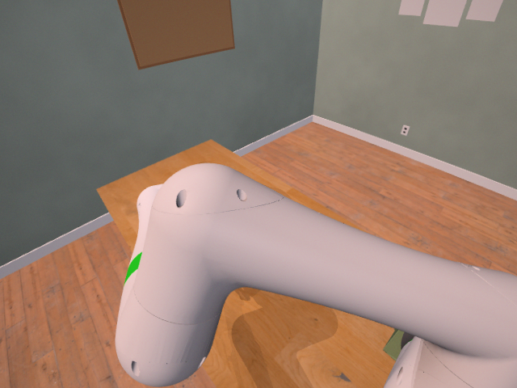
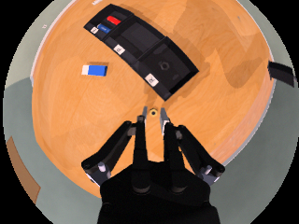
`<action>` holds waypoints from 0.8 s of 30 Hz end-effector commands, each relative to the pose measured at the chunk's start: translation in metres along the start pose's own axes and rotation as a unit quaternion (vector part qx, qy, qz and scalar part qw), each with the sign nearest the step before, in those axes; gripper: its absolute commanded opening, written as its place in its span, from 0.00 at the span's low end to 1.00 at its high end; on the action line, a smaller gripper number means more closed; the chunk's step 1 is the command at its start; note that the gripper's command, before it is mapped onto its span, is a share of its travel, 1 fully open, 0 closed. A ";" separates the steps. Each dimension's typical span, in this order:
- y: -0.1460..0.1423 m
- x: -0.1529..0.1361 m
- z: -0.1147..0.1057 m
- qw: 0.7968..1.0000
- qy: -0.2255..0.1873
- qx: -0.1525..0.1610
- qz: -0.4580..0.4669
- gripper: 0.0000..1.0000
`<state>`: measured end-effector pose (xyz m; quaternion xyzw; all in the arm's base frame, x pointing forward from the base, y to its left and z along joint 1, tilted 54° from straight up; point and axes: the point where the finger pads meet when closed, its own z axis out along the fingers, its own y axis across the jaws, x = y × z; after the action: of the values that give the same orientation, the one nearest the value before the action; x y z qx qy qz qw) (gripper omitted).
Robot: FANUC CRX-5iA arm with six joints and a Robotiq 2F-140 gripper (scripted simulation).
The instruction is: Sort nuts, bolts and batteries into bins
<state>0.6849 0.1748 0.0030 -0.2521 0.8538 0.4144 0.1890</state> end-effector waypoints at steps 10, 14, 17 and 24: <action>0.000 0.000 0.004 1.000 0.000 0.000 0.000 0.27; 0.000 0.000 0.004 1.000 0.000 0.000 0.000 0.16; 0.000 0.000 0.004 1.000 0.000 0.000 0.000 0.16; 0.000 0.000 0.004 1.000 0.000 0.000 0.000 0.16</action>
<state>0.6852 0.1777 0.0008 -0.2521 0.8538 0.4144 0.1890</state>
